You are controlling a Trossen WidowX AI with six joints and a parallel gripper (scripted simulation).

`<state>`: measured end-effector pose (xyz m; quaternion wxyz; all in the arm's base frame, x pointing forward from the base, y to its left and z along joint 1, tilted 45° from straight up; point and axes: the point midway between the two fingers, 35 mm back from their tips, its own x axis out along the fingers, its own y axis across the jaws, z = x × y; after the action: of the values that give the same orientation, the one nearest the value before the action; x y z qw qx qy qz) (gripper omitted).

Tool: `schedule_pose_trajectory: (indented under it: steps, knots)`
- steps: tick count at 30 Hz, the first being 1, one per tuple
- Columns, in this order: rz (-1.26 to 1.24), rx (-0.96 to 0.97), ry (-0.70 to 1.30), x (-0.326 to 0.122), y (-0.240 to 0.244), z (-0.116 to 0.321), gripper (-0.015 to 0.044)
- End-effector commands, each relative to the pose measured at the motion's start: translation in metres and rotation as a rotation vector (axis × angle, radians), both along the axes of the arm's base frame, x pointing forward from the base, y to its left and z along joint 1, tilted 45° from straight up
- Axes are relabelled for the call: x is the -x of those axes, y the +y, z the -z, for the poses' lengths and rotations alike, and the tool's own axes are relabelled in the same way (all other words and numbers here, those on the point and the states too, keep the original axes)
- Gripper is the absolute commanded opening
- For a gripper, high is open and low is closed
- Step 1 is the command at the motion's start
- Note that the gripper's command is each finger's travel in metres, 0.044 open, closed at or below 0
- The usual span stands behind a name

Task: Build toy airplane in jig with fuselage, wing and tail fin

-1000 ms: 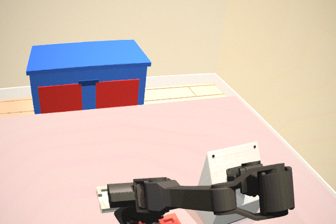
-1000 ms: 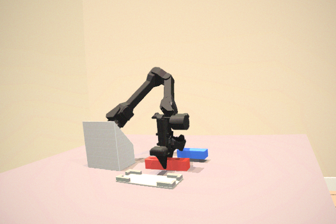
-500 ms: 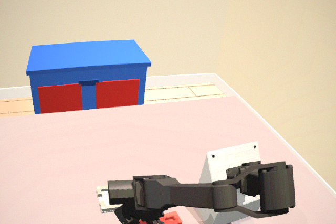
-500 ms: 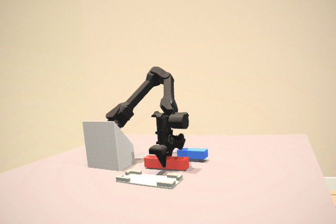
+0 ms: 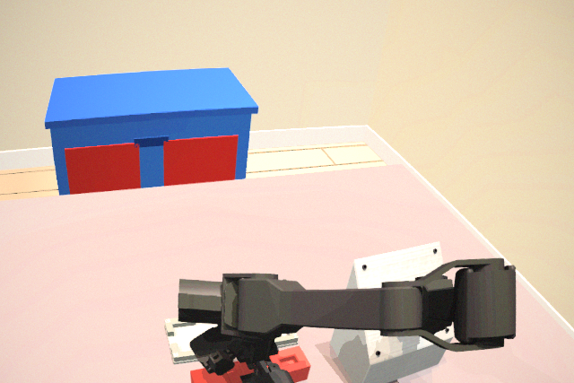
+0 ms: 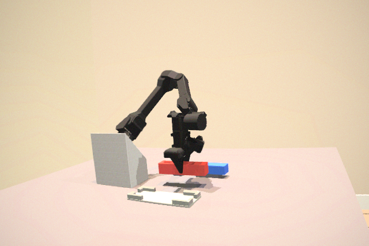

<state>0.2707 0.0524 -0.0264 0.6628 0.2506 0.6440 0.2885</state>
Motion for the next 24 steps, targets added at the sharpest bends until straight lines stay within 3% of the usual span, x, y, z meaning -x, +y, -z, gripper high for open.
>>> schedule_pose_trajectory:
  steps: [1,24]
  knots:
    - [-0.001,0.008,-0.009,-0.003,-0.011,-0.010,0.0000]
    - [-0.004,-0.002,-0.008,0.006,-0.055,-0.060,0.0000]
